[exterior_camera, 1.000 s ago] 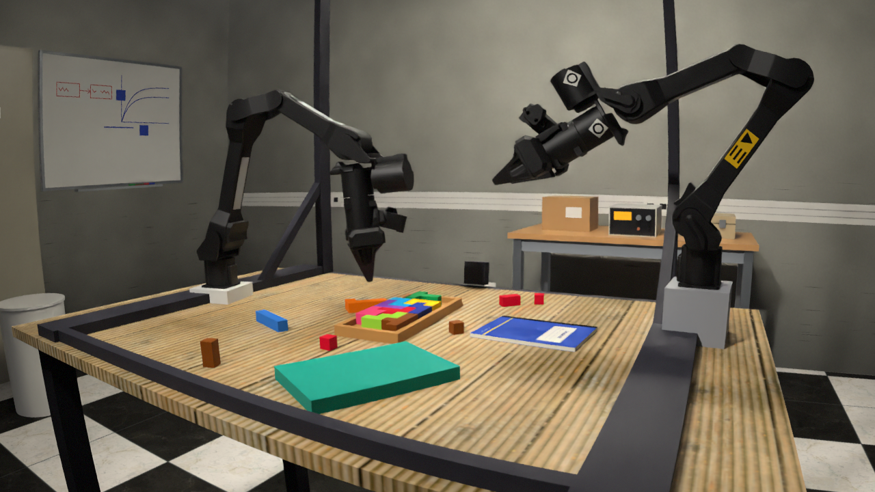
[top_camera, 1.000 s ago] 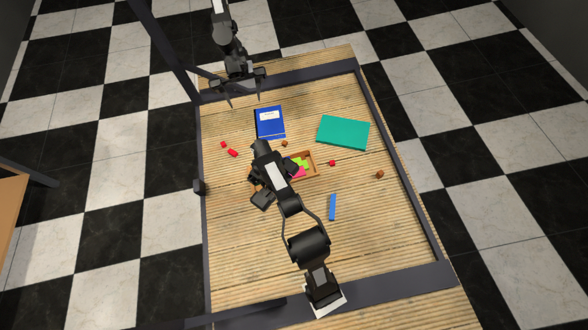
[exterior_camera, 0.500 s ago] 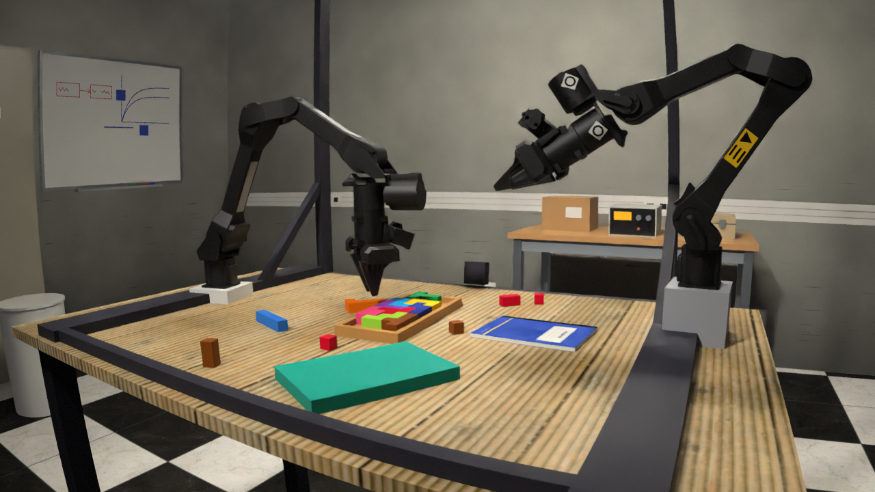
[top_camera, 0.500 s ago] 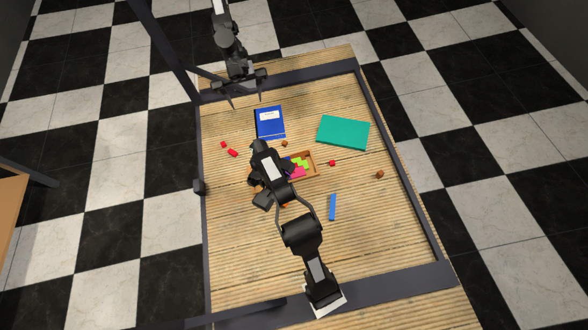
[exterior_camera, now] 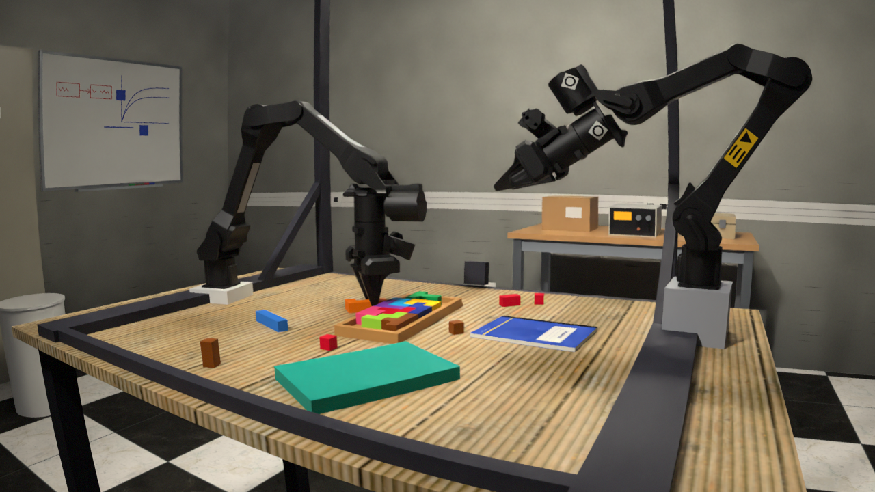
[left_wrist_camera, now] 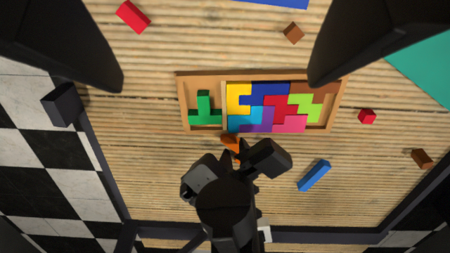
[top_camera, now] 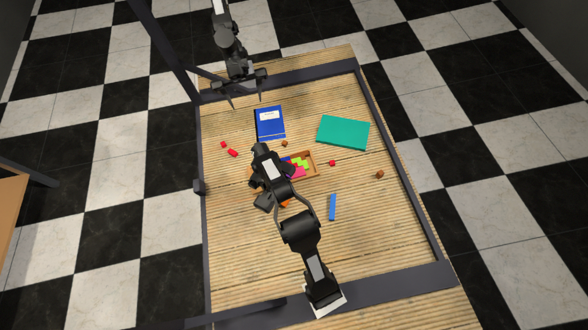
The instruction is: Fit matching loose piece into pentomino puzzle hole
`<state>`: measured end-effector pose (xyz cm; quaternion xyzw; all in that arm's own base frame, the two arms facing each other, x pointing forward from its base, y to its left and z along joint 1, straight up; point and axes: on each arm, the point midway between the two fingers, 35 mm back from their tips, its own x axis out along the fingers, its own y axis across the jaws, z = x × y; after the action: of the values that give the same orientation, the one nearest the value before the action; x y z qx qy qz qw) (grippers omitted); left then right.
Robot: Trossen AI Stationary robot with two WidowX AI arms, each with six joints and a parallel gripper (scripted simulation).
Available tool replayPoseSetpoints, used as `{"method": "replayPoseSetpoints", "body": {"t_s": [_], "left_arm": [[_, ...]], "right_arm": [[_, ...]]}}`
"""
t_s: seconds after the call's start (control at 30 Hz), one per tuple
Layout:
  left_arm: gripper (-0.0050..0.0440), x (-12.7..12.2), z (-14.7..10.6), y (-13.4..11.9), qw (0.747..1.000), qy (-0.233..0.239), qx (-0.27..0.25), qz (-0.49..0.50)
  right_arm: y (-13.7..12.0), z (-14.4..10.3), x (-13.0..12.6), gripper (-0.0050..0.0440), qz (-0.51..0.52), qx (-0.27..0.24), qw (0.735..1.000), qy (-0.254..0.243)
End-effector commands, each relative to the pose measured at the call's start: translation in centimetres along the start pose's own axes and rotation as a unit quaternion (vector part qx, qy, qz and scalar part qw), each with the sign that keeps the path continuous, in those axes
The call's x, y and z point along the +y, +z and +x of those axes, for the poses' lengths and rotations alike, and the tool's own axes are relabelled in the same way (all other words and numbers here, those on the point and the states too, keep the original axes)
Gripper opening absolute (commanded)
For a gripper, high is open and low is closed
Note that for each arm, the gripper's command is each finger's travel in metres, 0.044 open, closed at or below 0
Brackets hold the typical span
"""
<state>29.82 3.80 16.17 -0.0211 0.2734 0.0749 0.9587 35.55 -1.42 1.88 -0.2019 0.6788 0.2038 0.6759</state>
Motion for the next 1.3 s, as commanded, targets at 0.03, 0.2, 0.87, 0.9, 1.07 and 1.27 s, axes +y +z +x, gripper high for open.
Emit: {"method": "replayPoseSetpoints", "body": {"t_s": [0.03, 0.2, 0.87, 0.9, 1.07, 1.27], "left_arm": [[0.044, 0.1, -0.2, 0.5, 1.0, 0.001, -0.006, -0.001], [0.044, 0.1, -0.2, 0.5, 1.0, 0.001, -0.006, -0.001], [0.044, 0.1, -0.2, 0.5, 1.0, 0.001, -0.006, -0.001], [0.044, 0.1, -0.2, 0.5, 1.0, 0.001, -0.006, -0.001], [0.044, 0.1, -0.2, 0.5, 1.0, 0.001, -0.006, -0.001], [0.044, 0.1, -0.2, 0.5, 1.0, 0.001, -0.006, -0.001]], "right_arm": [[0.3, -0.3, -0.2, 0.0154, -0.003, -0.007, 1.0, -0.007], [0.4, -0.7, -0.3, 0.0134, -0.001, -0.011, 1.0, -0.009], [0.6, -1.8, -0.4, 0.0, -0.003, -0.02, 1.0, -0.015], [0.6, -2.2, -0.4, -0.0001, -0.003, -0.02, 1.0, -0.015], [0.5, -4.3, -0.3, -0.0002, -0.003, -0.02, 1.0, -0.015], [0.5, -6.4, -0.3, -0.0005, -0.003, -0.02, 1.0, -0.015]]}}
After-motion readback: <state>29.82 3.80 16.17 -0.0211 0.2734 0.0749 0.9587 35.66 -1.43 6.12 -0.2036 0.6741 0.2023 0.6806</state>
